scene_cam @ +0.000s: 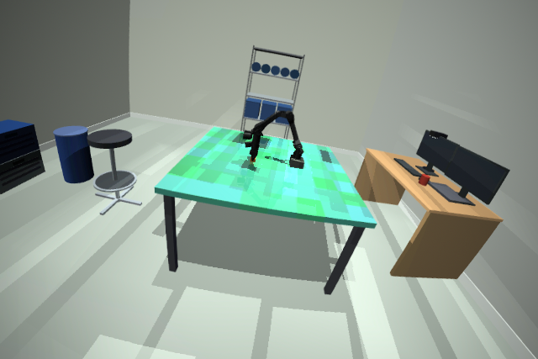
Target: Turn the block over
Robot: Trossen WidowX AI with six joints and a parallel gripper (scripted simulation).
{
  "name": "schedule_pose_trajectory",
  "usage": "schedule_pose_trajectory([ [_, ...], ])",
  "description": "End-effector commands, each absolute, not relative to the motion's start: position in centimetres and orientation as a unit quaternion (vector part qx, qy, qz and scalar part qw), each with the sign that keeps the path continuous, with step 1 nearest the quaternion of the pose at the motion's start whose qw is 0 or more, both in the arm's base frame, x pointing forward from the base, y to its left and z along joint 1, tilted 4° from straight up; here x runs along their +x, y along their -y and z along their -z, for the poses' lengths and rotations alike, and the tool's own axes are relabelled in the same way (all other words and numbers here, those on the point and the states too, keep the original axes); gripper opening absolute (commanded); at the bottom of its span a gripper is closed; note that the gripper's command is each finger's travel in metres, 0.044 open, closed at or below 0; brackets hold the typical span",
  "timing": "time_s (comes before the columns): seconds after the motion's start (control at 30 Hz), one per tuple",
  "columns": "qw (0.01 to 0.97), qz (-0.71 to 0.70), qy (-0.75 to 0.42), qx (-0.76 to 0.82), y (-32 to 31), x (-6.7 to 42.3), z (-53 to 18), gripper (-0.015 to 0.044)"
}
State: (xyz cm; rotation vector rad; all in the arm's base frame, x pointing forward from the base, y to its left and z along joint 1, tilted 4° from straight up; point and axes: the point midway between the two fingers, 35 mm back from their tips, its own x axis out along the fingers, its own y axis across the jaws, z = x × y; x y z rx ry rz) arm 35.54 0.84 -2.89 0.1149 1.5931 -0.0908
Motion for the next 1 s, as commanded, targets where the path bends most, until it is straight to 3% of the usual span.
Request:
schedule_pose_trajectory([
  [0.0, 0.694, 0.039, -0.717, 0.052, -0.9, 35.3, 3.3, 0.0335],
  [0.07, 0.694, 0.039, -0.717, 0.052, -0.9, 35.3, 3.3, 0.0282],
  [0.77, 0.694, 0.039, -0.717, 0.052, -0.9, 35.3, 3.3, 0.0142],
  [0.97, 0.694, 0.039, -0.717, 0.052, -0.8, 35.4, 0.4, 0.0000],
])
